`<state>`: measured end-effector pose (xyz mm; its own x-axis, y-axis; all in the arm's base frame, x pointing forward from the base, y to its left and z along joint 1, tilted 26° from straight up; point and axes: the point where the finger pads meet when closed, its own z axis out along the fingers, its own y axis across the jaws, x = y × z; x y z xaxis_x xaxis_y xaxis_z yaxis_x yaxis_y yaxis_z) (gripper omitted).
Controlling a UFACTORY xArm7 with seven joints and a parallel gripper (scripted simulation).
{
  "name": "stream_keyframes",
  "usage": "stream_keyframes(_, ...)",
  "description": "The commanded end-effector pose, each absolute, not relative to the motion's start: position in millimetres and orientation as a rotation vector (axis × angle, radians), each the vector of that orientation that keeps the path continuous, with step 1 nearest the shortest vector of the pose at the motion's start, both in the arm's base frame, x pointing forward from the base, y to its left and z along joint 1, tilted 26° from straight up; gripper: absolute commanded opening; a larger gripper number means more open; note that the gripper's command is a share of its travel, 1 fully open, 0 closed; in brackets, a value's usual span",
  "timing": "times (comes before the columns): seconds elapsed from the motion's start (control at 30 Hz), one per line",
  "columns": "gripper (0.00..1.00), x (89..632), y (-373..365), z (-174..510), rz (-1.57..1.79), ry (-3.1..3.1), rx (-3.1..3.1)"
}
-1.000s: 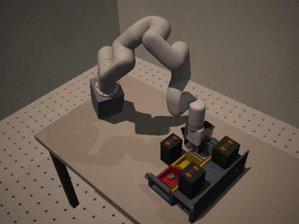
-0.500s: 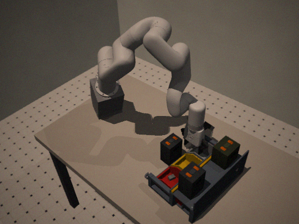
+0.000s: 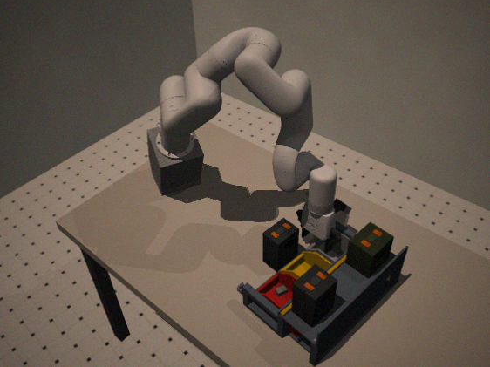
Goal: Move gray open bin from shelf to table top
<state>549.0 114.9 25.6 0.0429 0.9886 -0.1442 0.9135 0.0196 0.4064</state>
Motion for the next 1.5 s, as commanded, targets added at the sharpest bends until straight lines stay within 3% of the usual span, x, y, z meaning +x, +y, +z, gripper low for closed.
stream_keyframes(0.0, 1.0, 549.9, 115.8, 26.9, 0.267, 1.915, 1.938)
stream_keyframes(0.67, 1.0, 549.7, 115.9, 27.4, 0.267, 1.915, 1.938)
stream_keyframes(0.7, 0.0, 549.7, 115.9, 27.4, 0.267, 1.915, 1.938)
stream_keyframes(1.47, 0.0, 549.7, 115.9, 27.4, 0.267, 1.915, 1.938)
